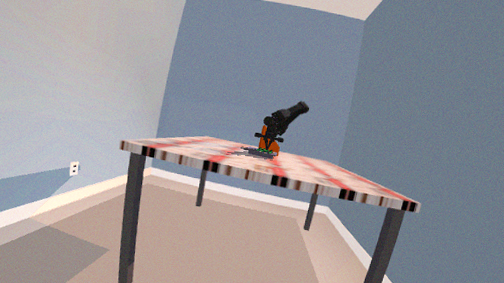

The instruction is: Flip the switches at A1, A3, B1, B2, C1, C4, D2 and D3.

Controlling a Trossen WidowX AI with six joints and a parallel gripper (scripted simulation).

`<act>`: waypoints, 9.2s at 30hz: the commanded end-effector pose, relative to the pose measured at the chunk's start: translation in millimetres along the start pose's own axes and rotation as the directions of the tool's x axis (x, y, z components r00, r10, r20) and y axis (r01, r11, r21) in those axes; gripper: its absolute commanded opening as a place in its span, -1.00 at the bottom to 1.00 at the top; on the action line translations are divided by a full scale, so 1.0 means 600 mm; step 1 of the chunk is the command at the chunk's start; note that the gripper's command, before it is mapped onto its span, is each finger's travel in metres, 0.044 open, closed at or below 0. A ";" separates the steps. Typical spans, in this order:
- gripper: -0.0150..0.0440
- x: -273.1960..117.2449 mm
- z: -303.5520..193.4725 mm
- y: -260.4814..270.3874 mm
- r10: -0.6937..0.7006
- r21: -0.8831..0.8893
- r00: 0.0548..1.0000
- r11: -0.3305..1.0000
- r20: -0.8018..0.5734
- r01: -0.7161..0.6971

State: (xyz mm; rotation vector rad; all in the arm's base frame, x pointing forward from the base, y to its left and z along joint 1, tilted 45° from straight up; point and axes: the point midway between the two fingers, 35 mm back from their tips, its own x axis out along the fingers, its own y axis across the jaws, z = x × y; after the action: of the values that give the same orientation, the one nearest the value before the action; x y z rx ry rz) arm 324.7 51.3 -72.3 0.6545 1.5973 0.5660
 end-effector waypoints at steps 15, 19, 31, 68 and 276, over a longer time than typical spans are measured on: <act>-0.49 -0.105 -0.070 0.043 0.002 0.006 1.000 1.000 0.026 -0.002; -0.49 -0.051 -0.067 0.043 0.004 0.006 1.000 1.000 0.002 -0.004; -0.49 -0.026 -0.067 0.044 0.004 0.006 1.000 1.000 0.000 -0.004; -0.49 -0.004 -0.067 0.044 0.005 0.006 1.000 1.000 0.000 -0.005; -0.49 -0.002 -0.134 0.000 0.004 0.007 1.000 1.000 -0.001 -0.004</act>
State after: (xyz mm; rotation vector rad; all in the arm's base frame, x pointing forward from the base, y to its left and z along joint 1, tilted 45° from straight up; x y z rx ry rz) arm 245.0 50.8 -61.6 0.6548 1.6002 0.5654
